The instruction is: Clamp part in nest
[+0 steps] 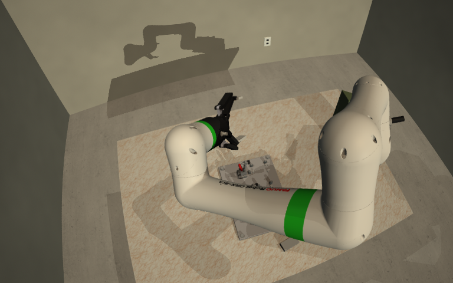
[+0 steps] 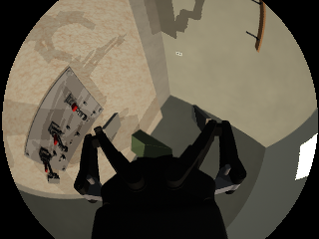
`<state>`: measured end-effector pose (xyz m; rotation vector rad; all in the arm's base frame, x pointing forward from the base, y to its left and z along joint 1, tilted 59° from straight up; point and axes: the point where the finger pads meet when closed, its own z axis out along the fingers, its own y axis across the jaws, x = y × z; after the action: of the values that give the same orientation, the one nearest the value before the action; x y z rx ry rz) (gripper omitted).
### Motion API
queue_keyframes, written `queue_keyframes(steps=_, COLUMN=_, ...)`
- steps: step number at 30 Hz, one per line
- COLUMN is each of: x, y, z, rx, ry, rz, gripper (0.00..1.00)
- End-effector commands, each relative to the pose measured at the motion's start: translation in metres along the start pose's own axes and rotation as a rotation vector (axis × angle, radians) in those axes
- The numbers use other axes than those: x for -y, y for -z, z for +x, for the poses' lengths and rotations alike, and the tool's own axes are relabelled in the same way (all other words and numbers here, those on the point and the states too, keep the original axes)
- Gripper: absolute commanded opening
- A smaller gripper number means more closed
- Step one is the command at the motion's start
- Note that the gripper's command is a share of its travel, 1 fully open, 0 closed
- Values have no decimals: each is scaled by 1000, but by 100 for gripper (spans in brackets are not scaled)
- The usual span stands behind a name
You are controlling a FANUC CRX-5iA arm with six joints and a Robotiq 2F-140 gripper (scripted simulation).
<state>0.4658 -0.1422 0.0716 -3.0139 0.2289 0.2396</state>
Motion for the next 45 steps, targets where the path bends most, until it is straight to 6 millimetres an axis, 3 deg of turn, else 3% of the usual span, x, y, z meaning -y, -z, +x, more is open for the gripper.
queue_keyframes(steps=1, x=32, y=10, z=-44, rx=-41, ry=42, rz=164, gripper=100)
queue_keyframes(steps=3, x=38, y=12, z=-50, rx=-49, ry=50, rz=189, gripper=100)
queue_keyframes(steps=7, x=71, y=23, z=-78, rx=-103, ry=91, rz=314, gripper=100)
queue_keyframes(steps=9, x=71, y=23, z=-78, rx=-103, ry=91, rz=314, gripper=100)
queue_keyframes(steps=11, x=97, y=33, z=-98, rx=-153, ry=126, rz=404, gripper=100)
queue_keyframes(steps=14, x=110, y=39, z=-107, rx=-181, ry=144, rz=449, gripper=100)
queue_keyframes(steps=24, x=185, y=76, z=-151, rx=-370, ry=257, rz=673, gripper=100)
queue_keyframes(steps=26, x=185, y=76, z=-151, rx=-370, ry=257, rz=673, gripper=100)
queue_keyframes(steps=28, x=208, y=90, z=-163, rx=-443, ry=297, rz=738, gripper=100)
queue_keyframes(steps=31, x=226, y=102, z=-172, rx=-505, ry=330, rz=786, gripper=100)
queue_keyframes(steps=35, x=242, y=114, z=-180, rx=-565, ry=360, rz=827, gripper=100)
queue_keyframes(steps=45, x=243, y=115, z=-181, rx=-569, ry=362, rz=830, gripper=100)
